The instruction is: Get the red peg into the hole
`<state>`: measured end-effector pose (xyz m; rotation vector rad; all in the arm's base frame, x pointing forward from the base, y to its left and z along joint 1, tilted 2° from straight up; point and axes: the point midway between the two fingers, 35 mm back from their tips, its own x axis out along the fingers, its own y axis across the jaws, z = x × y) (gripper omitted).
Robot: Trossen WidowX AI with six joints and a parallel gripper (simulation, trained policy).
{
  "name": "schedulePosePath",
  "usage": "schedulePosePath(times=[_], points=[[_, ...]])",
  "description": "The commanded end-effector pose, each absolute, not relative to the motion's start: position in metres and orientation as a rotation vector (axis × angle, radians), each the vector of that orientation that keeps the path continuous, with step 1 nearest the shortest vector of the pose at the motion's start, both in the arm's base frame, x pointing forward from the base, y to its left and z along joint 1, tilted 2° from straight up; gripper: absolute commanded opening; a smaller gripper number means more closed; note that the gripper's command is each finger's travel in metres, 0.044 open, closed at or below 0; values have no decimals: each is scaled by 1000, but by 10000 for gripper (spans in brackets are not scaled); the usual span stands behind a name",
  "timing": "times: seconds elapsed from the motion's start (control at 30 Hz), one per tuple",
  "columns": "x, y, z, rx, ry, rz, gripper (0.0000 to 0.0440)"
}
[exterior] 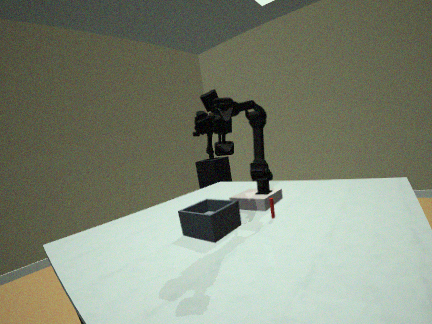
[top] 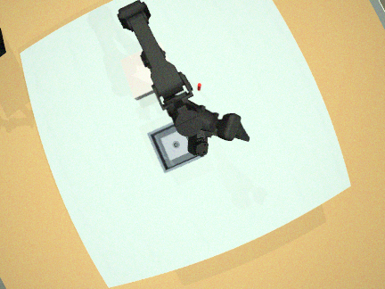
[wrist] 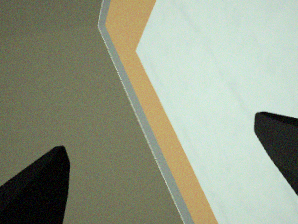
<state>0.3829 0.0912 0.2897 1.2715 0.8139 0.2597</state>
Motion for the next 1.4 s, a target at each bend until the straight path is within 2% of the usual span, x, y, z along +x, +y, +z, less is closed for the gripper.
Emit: schedulePosePath(times=[0.0, 0.27, 0.97, 1.37], points=[[372, 87, 262, 1297, 875, 133, 440], [339, 96, 218, 1269, 1012, -81, 440], [204, 111, 119, 932, 1352, -688, 440], [179, 108, 72, 799, 1371, -809, 440]])
